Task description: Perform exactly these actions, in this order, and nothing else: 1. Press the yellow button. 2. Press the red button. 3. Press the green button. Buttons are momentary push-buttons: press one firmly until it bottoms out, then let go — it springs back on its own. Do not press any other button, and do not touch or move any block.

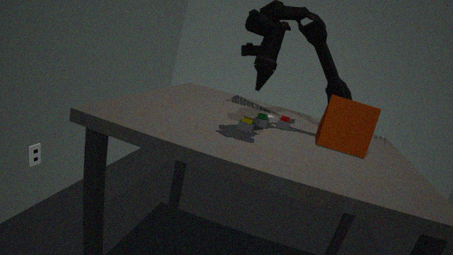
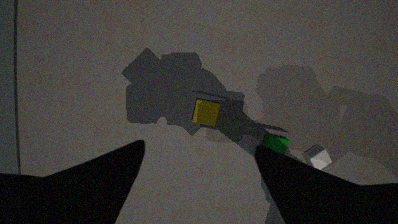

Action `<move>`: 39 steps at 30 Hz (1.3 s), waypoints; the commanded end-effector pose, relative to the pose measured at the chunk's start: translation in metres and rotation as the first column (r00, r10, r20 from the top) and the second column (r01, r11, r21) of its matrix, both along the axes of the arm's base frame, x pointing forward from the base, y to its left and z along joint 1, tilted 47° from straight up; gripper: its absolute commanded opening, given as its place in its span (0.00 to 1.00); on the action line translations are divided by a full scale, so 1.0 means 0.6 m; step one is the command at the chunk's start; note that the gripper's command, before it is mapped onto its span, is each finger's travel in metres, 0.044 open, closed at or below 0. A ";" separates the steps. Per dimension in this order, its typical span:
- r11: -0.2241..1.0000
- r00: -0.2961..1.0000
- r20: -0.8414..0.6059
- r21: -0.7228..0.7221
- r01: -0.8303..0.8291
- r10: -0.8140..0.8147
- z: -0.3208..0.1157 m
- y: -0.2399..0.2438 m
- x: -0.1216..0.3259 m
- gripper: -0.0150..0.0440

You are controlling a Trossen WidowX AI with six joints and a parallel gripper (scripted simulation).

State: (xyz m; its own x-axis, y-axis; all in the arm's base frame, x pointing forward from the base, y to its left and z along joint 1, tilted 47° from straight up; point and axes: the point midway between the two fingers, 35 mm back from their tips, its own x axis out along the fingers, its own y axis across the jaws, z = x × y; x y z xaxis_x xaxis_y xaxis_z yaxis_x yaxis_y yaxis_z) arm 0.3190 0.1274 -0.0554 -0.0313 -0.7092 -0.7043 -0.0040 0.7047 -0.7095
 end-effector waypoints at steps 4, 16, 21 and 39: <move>0.989 0.988 0.055 -0.017 0.148 -0.147 0.000 -0.030 0.010 0.93; 0.989 0.988 0.056 -0.019 0.148 -0.147 -0.071 -0.105 0.000 0.44; 0.989 0.988 0.056 -0.019 0.148 -0.147 -0.071 -0.105 0.000 0.29; 0.989 0.988 0.056 -0.019 0.148 -0.146 -0.090 -0.124 -0.002 0.29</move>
